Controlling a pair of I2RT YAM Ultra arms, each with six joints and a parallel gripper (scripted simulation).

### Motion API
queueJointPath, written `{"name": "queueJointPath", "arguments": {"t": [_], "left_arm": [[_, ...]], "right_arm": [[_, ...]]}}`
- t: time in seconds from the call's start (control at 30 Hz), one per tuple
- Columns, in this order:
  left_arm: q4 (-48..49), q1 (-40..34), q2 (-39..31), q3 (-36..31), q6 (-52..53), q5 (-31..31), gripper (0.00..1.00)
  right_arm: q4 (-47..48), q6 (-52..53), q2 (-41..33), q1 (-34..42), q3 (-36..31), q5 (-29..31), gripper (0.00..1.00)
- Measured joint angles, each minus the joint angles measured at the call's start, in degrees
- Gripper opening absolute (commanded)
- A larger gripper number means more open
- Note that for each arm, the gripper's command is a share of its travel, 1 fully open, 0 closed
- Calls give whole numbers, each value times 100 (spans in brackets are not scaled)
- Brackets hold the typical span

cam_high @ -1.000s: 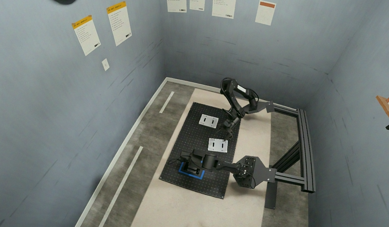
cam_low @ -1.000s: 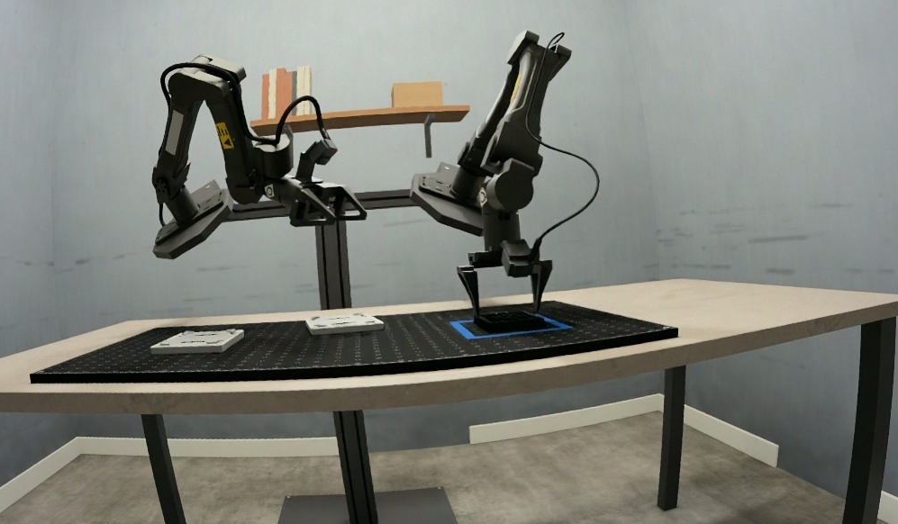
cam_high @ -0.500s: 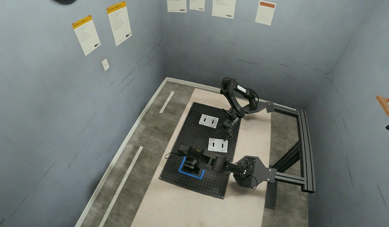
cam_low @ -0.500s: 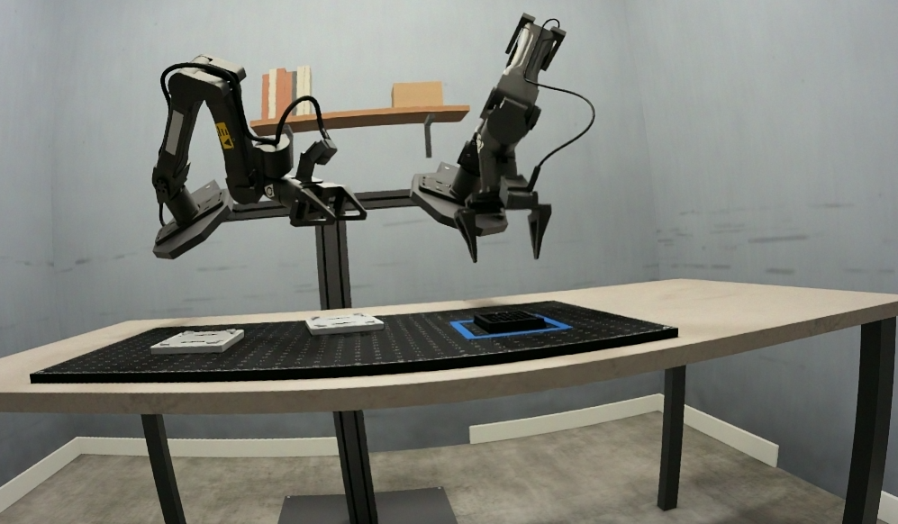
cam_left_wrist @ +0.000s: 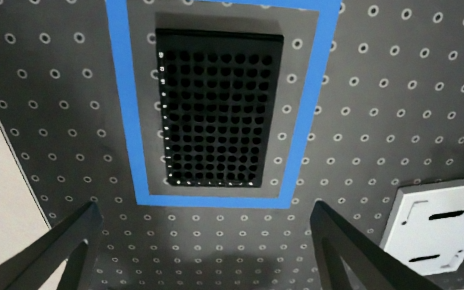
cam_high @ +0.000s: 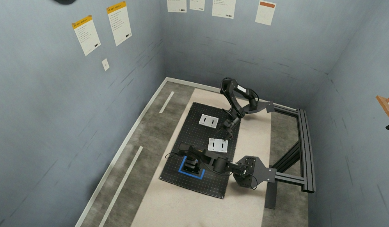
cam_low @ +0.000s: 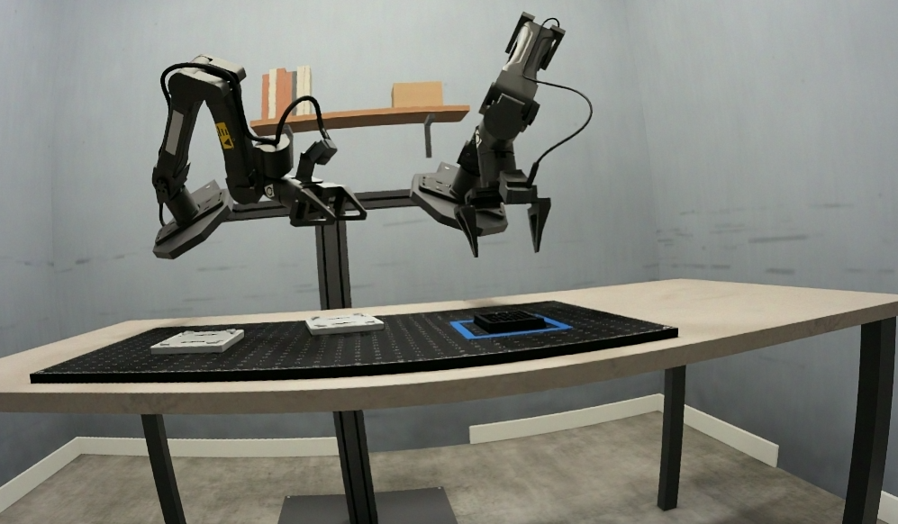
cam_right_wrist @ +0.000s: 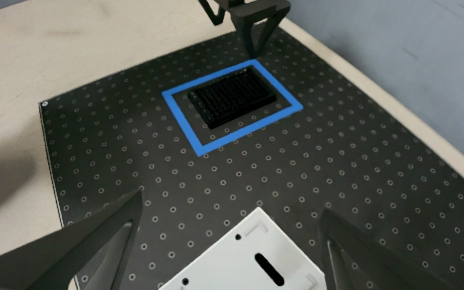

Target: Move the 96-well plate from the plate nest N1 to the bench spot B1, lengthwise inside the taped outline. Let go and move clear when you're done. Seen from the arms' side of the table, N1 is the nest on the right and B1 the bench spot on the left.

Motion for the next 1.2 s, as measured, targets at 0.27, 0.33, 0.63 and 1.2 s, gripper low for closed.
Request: {"name": "queueJointPath", "arguments": {"t": [0.27,0.33,0.63,1.2], "left_arm": [[1388,-168,-894,-1263,428,-234,100],[1867,-227,-1233,-1749,601,-293,100],[3886,-313,-2028,-3407,1384,-315,100],[5681,-315,-2087,-4295,1956,-179,100]], "right_arm": [[0,0,0,0,0,0,100],[0,0,0,0,0,0,100],[0,0,0,0,0,0,100],[0,0,0,0,0,0,100]]}}
